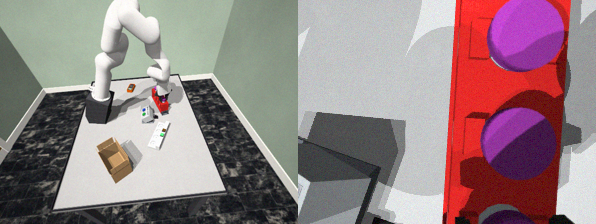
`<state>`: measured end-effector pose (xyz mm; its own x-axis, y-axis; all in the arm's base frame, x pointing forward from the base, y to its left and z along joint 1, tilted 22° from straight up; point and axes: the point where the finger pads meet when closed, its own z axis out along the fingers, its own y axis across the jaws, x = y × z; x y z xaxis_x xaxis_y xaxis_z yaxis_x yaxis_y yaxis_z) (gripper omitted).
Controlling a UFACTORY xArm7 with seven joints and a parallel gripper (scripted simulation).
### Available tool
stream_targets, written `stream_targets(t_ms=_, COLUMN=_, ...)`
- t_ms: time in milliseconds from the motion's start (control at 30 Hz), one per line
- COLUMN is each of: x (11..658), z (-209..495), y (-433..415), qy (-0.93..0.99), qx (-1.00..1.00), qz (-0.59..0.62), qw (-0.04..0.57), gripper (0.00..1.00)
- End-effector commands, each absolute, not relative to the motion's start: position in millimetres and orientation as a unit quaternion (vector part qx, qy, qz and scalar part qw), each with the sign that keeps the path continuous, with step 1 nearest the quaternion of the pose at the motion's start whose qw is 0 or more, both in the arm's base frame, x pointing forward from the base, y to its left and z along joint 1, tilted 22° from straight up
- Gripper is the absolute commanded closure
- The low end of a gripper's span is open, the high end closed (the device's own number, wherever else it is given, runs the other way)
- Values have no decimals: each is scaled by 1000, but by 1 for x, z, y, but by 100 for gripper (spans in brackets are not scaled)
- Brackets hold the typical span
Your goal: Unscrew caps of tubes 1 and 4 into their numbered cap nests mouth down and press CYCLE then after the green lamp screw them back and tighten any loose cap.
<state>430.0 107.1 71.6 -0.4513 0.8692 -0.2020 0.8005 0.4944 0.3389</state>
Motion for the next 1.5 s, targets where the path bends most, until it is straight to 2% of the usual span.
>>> stream_targets(t_ms=0, x=431, z=73, y=107, qy=887, qx=419, qz=84, qw=172, gripper=54)
stream_targets(t_ms=467, x=431, z=73, y=107, qy=965, qx=177, qz=36, qw=188, gripper=54)
stream_targets(t_ms=700, x=431, z=73, y=107, qy=967, qx=168, qz=35, qw=188, gripper=54)
stream_targets(t_ms=733, x=431, z=73, y=107, qy=967, qx=168, qz=35, qw=188, gripper=100)
stream_targets(t_ms=1200, x=431, z=73, y=107, qy=967, qx=168, qz=35, qw=188, gripper=100)
stream_targets(t_ms=1467, x=431, z=72, y=107, qy=914, qx=357, qz=71, qw=177, gripper=100)
